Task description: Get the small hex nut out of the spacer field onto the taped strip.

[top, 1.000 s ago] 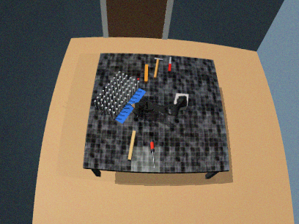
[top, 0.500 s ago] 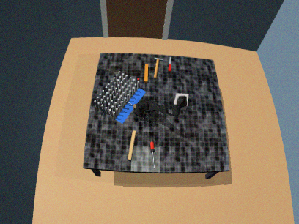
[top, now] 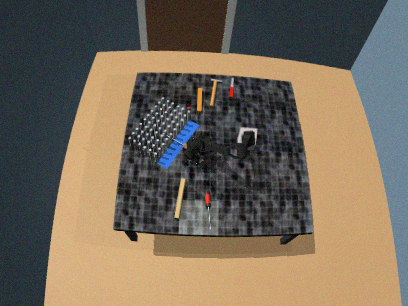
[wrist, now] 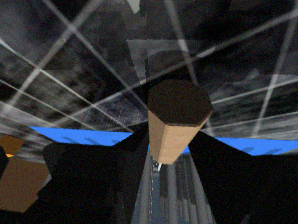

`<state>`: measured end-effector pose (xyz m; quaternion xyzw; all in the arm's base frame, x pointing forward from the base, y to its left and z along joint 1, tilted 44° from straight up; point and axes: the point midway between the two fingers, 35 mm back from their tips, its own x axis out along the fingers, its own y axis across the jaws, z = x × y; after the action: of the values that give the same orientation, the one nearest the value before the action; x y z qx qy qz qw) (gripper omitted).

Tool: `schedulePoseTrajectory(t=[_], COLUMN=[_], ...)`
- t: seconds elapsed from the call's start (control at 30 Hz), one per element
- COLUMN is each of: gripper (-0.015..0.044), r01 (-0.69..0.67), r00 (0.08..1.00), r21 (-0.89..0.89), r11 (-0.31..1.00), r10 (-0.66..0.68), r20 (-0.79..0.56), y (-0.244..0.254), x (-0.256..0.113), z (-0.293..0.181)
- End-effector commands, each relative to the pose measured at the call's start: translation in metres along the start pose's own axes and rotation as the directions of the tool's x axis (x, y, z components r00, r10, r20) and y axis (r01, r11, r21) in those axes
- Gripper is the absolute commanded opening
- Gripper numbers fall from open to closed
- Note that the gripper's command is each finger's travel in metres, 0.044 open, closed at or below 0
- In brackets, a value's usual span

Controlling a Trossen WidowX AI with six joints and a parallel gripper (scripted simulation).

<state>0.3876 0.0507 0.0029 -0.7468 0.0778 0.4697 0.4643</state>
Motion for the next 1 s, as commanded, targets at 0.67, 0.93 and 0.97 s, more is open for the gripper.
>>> schedulePoseTrajectory(t=[0.67,0.93,0.97], gripper=[0.0,0.0,0.0], r01=[-0.003,-0.003,-0.003], r00=[1.0,1.0,1.0], r21=[0.004,0.005,0.005], r11=[1.0,1.0,1.0], r10=[0.003,0.003,0.003], r20=[-0.002,-0.002,-0.002], y=[0.001,0.001,0.001], x=[-0.01,-0.013,-0.013], z=[0.014,0.019,0.019])
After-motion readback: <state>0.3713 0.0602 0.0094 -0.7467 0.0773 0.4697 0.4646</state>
